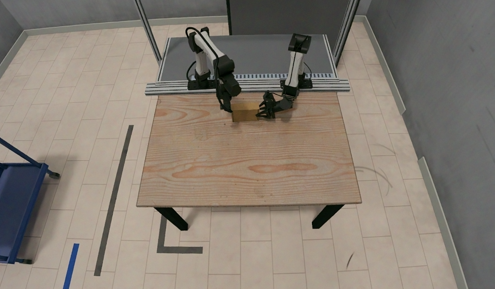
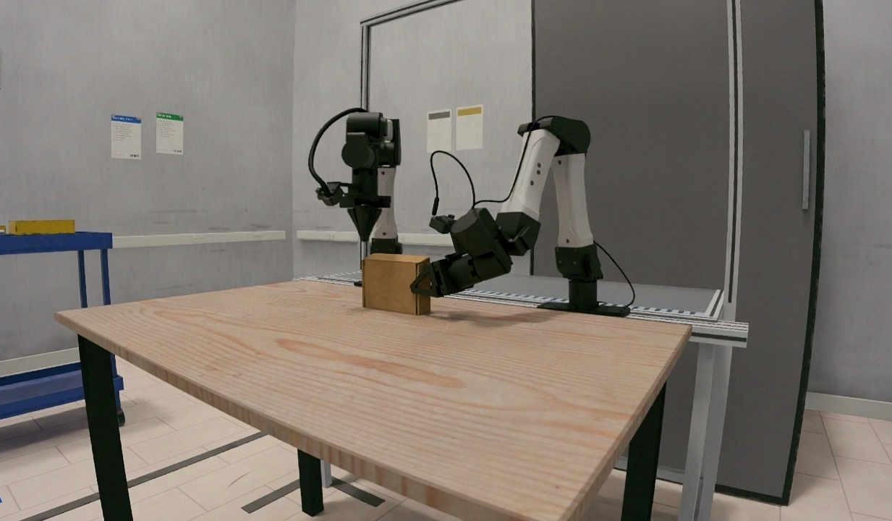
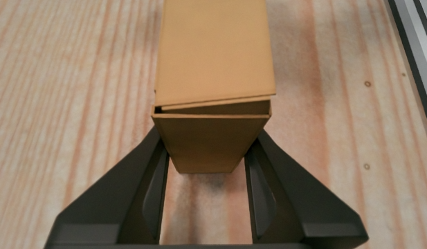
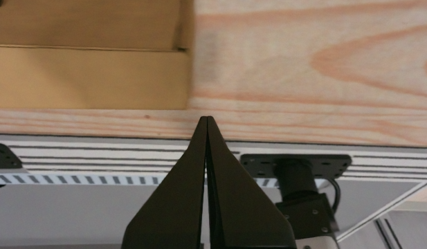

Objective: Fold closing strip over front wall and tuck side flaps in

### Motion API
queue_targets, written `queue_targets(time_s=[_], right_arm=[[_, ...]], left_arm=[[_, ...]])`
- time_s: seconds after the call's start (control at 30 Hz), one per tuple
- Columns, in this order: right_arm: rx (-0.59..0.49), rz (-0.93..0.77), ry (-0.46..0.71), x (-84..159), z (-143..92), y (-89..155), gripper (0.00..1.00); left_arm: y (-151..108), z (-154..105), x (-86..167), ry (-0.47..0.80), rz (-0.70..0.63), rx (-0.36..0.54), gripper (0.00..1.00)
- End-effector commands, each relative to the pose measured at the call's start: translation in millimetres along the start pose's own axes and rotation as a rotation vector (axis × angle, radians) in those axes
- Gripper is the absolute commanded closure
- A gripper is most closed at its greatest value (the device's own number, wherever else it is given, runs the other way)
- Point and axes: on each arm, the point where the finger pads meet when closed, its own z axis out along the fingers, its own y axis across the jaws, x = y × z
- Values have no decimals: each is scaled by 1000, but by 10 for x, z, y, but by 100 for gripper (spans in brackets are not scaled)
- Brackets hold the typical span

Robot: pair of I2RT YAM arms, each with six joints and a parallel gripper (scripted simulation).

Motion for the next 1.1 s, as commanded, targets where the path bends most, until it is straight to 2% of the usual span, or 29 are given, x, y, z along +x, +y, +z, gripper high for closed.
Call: queue_targets(time_s=[0.0,0.13,0.2,0.47,0.6,0.63,0.7,1.07], right_arm=[[-5,-33,7,68,-58,-247,99],[-6,-33,8,76,-79,-504,99],[-6,-33,8,76,-79,-504,99],[-5,-33,7,88,-127,-1025,99],[0,-41,42,84,-35,-994,99],[-1,-46,39,75,-30,-978,99],[-1,-33,-5,10,-122,-998,99],[-1,-33,-5,10,-123,-997,99]], left_arm=[[-41,8,95,16,-31,2,55],[-41,8,95,16,-31,2,55],[-41,8,95,16,-31,2,55],[-41,8,95,16,-31,2,55],[-41,8,95,16,-31,2,53],[19,-8,-28,-5,8,-6,53],[19,-8,-28,-5,8,-6,51],[19,-8,-28,-5,8,-6,44]])
